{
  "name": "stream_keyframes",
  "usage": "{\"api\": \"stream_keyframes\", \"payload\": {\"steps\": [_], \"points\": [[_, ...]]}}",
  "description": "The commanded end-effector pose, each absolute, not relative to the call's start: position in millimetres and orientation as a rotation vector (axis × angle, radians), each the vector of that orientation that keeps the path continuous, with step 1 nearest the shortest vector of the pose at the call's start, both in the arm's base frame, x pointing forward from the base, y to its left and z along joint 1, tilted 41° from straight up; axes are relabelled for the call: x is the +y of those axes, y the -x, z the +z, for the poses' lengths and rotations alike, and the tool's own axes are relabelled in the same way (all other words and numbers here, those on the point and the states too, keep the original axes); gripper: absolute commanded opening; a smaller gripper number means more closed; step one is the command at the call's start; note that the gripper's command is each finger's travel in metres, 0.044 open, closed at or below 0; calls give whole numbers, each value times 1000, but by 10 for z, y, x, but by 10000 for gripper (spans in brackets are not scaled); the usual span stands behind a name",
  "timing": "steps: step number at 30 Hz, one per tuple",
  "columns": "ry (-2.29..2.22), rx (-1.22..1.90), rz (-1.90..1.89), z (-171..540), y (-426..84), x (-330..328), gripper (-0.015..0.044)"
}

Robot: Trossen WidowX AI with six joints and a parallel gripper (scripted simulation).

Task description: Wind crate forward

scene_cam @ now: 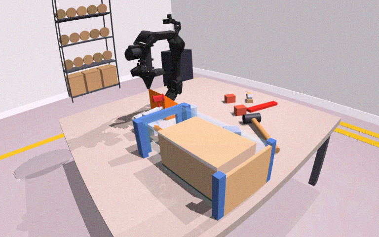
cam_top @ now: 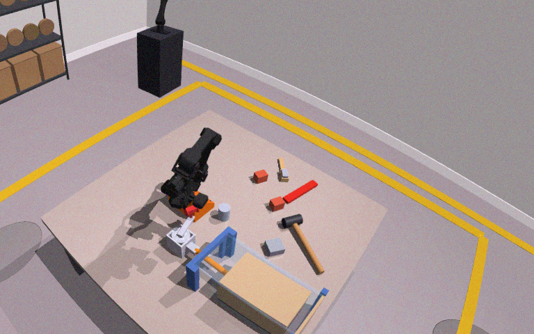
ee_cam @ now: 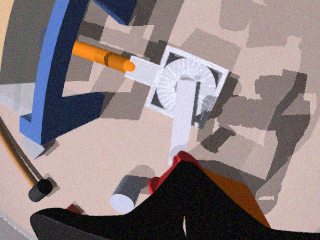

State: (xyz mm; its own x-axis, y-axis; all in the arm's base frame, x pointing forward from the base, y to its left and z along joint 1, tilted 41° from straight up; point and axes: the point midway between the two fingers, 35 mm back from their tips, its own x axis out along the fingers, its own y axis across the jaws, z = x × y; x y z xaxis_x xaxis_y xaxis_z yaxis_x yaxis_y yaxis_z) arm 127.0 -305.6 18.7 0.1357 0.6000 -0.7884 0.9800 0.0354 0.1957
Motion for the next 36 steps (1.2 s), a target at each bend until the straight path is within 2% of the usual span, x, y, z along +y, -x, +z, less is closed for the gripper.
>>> {"api": "stream_keyframes", "payload": {"steps": [1,8,14,20,25,36], "points": [[-1656,1554,-631,190,-1268,-3054,0],[-1656,1554,-631,190,-1268,-3054,0],[-1659,1512,-980,296,-1263,-2851,157],[-1658,1309,-1418,384,-1205,-2566,315],[-1658,1276,-1463,389,-1195,-2534,440],[-1658,1277,-1463,317,-1214,-2485,440]]}}
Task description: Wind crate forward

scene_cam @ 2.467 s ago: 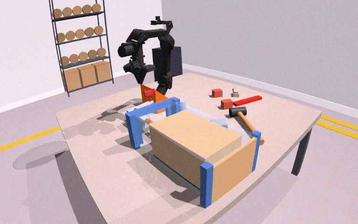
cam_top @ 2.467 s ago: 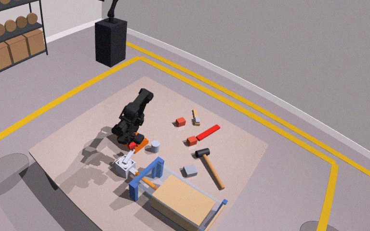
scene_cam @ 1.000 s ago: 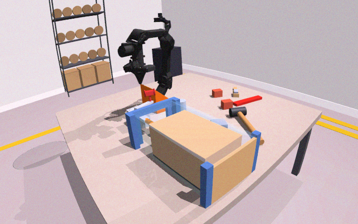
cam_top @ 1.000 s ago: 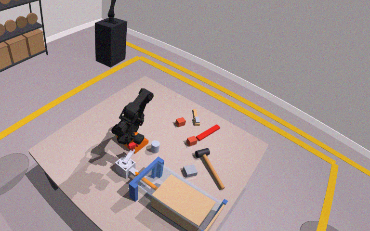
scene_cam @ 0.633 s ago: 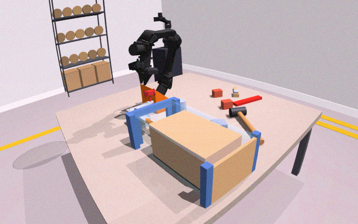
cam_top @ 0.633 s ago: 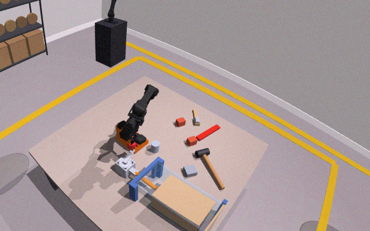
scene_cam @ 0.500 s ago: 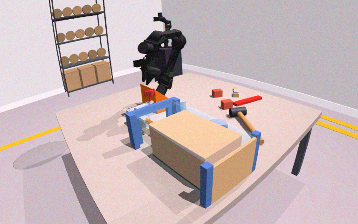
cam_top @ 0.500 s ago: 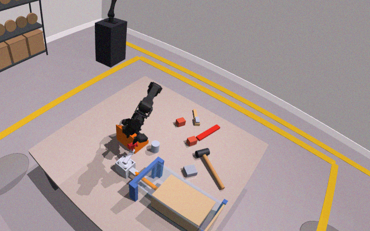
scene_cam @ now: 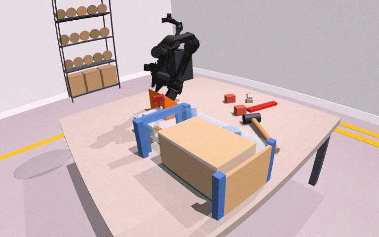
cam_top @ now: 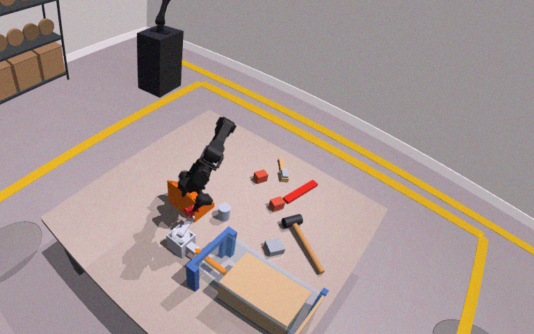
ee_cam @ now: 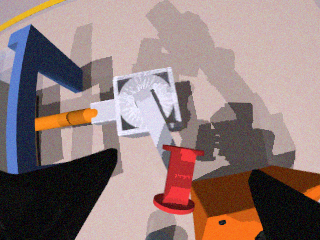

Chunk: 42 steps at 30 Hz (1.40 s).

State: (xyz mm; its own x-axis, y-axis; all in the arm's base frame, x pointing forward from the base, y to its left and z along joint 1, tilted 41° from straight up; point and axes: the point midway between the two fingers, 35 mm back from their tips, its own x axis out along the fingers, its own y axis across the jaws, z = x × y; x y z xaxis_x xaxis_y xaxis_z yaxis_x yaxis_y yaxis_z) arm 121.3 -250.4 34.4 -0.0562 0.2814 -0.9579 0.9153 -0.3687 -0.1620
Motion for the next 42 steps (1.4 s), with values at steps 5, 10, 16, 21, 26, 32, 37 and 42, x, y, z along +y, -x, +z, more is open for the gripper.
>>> {"api": "stream_keyframes", "payload": {"steps": [5,10,16,21,26,32,37,42], "points": [[-1658,1278,-1463,250,-1229,-2438,440],[-1659,1279,-1462,185,-1243,-2388,440],[-1659,1280,-1462,108,-1257,-2327,440],[-1659,1281,-1462,45,-1267,-2274,440],[-1659,1282,-1462,-17,-1275,-2219,440],[-1659,1284,-1462,-89,-1281,-2150,440],[-1660,1285,-1461,-148,-1285,-2092,440],[-1652,1292,-1461,-140,-1278,-2101,361]]}}
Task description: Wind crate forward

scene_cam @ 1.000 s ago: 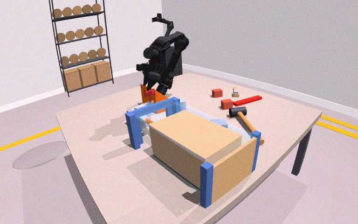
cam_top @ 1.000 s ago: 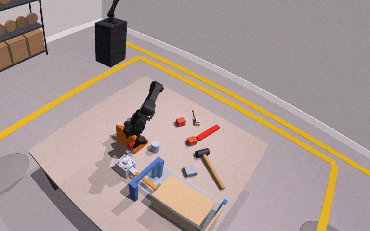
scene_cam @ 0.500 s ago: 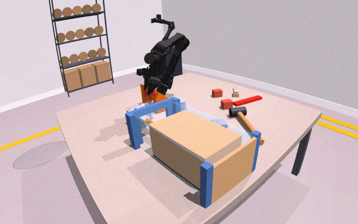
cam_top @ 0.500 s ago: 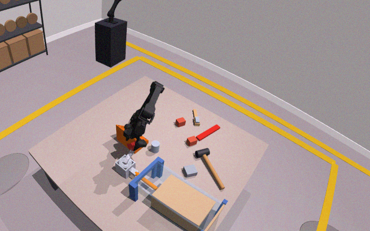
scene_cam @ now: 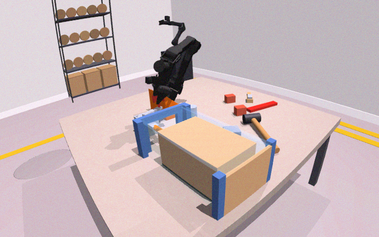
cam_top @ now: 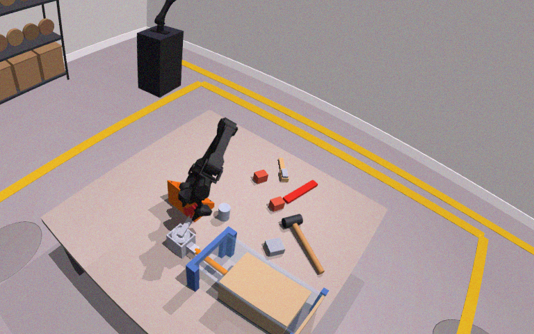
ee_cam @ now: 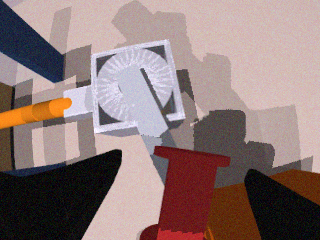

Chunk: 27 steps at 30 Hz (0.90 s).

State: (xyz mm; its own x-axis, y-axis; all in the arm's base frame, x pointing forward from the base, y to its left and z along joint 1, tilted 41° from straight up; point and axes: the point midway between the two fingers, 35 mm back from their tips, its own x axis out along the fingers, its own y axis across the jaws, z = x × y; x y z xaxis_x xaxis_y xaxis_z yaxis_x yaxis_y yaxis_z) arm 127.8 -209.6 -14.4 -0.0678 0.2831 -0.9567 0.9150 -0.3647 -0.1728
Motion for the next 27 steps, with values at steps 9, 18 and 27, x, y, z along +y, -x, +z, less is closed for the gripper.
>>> {"api": "stream_keyframes", "payload": {"steps": [9,18,27], "points": [[-1652,1292,-1461,-140,-1278,-2101,125],[-1652,1292,-1461,-140,-1278,-2101,0],[-1660,1285,-1461,-172,-1287,-2069,0]]}}
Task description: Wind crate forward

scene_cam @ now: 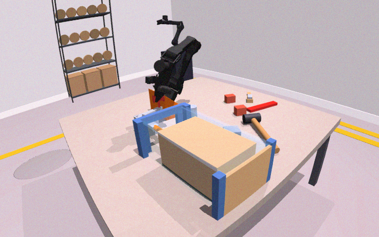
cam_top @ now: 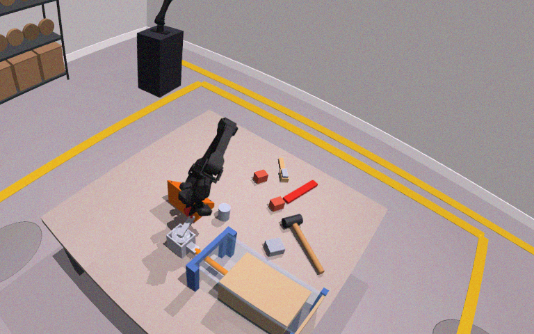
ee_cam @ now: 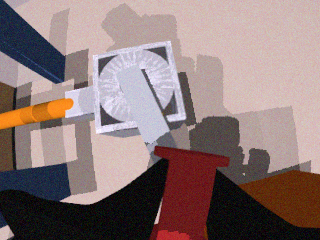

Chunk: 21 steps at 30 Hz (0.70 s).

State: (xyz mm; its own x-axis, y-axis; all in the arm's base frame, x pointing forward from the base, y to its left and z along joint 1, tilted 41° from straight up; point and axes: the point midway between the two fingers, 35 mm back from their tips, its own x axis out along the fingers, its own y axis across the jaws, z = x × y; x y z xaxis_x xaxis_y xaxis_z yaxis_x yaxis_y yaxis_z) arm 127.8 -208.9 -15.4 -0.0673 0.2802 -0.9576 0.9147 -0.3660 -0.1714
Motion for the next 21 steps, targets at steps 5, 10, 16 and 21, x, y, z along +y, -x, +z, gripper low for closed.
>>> {"api": "stream_keyframes", "payload": {"steps": [5,10,16,21], "points": [[-1660,1285,-1462,-177,-1265,-2071,0],[-1660,1285,-1462,-185,-1233,-2075,0],[-1659,1285,-1462,-198,-1185,-2082,0],[-1659,1285,-1463,-214,-1129,-2093,0]]}}
